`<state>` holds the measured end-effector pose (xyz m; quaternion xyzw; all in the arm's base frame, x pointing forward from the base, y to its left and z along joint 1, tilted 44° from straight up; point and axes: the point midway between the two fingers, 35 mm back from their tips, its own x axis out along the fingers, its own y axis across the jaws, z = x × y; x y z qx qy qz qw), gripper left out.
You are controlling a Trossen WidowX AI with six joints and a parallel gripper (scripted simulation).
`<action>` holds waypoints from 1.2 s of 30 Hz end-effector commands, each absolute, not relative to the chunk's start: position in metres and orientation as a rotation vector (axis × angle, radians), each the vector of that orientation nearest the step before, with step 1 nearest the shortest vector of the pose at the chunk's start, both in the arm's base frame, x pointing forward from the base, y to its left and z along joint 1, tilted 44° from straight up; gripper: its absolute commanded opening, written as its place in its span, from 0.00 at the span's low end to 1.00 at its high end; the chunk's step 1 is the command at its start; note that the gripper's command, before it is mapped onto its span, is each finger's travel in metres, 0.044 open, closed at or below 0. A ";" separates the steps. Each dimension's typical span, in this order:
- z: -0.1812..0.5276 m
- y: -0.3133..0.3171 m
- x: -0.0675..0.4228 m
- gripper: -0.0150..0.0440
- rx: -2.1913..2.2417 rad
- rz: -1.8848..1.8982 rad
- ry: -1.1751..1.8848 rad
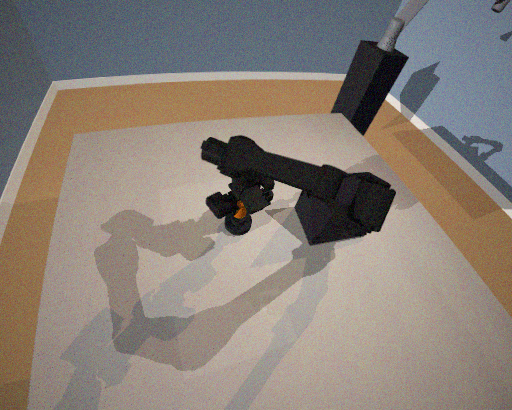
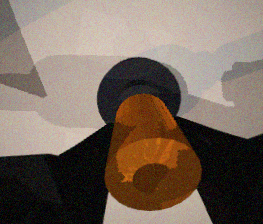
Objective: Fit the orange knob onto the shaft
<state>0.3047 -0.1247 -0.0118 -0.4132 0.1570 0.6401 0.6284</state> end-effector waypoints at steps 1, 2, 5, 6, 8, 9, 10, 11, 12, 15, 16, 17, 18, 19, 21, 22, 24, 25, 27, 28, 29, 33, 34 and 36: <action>-0.012 -0.124 0.305 0.25 -0.951 1.468 0.355; -0.012 -0.124 0.305 0.25 -0.951 1.468 0.355; -0.012 -0.124 0.305 0.25 -0.951 1.468 0.355; -0.012 -0.124 0.305 0.25 -0.951 1.468 0.355; -0.011 -0.125 0.304 0.25 -0.943 1.465 0.361; -0.009 -0.126 0.304 0.25 -0.938 1.463 0.366; -0.008 -0.127 0.303 0.25 -0.935 1.462 0.368; -0.007 -0.127 0.303 0.25 -0.935 1.462 0.368; -0.007 -0.127 0.302 0.25 -0.935 1.462 0.368; -0.006 -0.127 0.302 0.25 -0.957 1.471 0.349; -0.006 -0.128 0.303 0.25 -0.971 1.476 0.337; -0.006 -0.128 0.303 0.25 -0.977 1.478 0.331; -0.006 -0.128 0.303 0.25 -0.977 1.478 0.331; -0.007 -0.128 0.303 0.25 -0.977 1.478 0.331; -0.008 -0.128 0.304 0.25 -0.977 1.478 0.331; -0.009 -0.128 0.304 0.25 -0.977 1.478 0.331; -0.009 -0.128 0.304 0.25 -0.977 1.478 0.331; -0.009 -0.128 0.305 0.25 -0.977 1.478 0.331; -0.009 -0.128 0.305 0.25 -0.977 1.478 0.331; -0.008 -0.128 0.305 0.25 -0.977 1.478 0.331; -0.008 -0.128 0.305 0.25 -0.977 1.478 0.331; -0.008 -0.127 0.305 0.25 -0.977 1.478 0.331; -0.008 -0.127 0.305 0.25 -0.977 1.478 0.331; -0.008 -0.126 0.304 0.25 -0.977 1.478 0.331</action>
